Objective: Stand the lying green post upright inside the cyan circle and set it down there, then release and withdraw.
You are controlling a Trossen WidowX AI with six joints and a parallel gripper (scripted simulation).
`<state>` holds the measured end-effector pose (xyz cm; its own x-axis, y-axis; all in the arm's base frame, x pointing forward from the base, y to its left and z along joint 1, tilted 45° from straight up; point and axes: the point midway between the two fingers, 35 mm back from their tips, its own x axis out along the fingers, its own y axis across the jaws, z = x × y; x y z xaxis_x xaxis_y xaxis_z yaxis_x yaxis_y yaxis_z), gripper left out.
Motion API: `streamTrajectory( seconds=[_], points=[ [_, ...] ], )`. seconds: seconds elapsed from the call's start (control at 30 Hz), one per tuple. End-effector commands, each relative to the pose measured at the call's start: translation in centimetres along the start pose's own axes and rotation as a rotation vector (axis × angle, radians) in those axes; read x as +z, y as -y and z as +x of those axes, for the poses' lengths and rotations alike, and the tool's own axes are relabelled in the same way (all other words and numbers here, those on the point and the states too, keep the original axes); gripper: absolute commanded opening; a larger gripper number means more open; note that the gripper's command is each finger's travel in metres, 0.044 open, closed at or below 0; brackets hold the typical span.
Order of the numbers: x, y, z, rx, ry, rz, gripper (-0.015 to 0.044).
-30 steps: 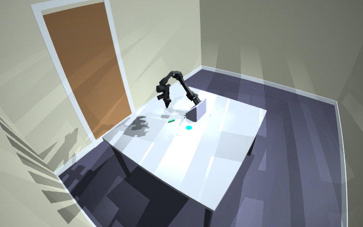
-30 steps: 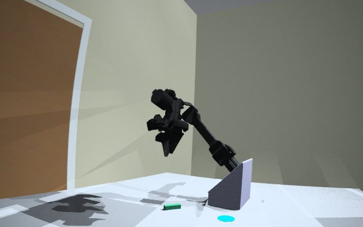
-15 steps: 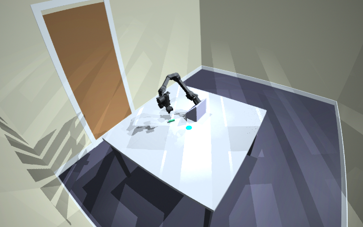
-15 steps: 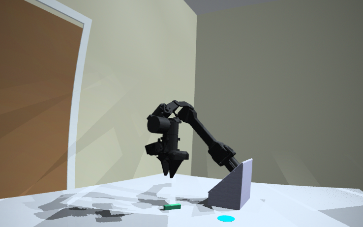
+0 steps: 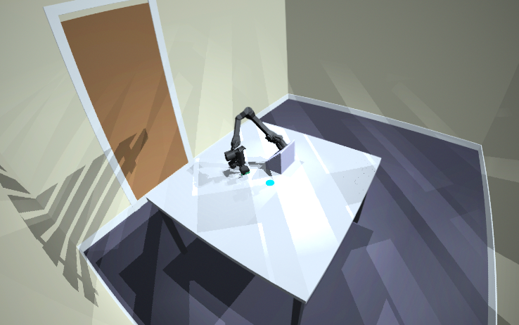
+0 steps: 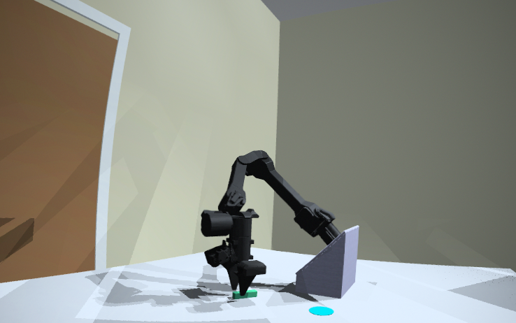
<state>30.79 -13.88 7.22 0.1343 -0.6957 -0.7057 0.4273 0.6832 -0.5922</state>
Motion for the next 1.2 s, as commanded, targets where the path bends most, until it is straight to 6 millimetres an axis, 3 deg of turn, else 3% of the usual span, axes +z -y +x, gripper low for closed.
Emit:
streamTrajectory(
  seconds=[0.0,0.23,1.17],
  points=[
    [0.0,0.0,0.8,0.004,0.008,-0.005,0.0206],
    [0.0,0.0,0.8,0.004,0.008,-0.005,0.0023],
    [0.9,-1.1,-2.7,0.027,0.035,-0.044,0.0023]
  ],
)
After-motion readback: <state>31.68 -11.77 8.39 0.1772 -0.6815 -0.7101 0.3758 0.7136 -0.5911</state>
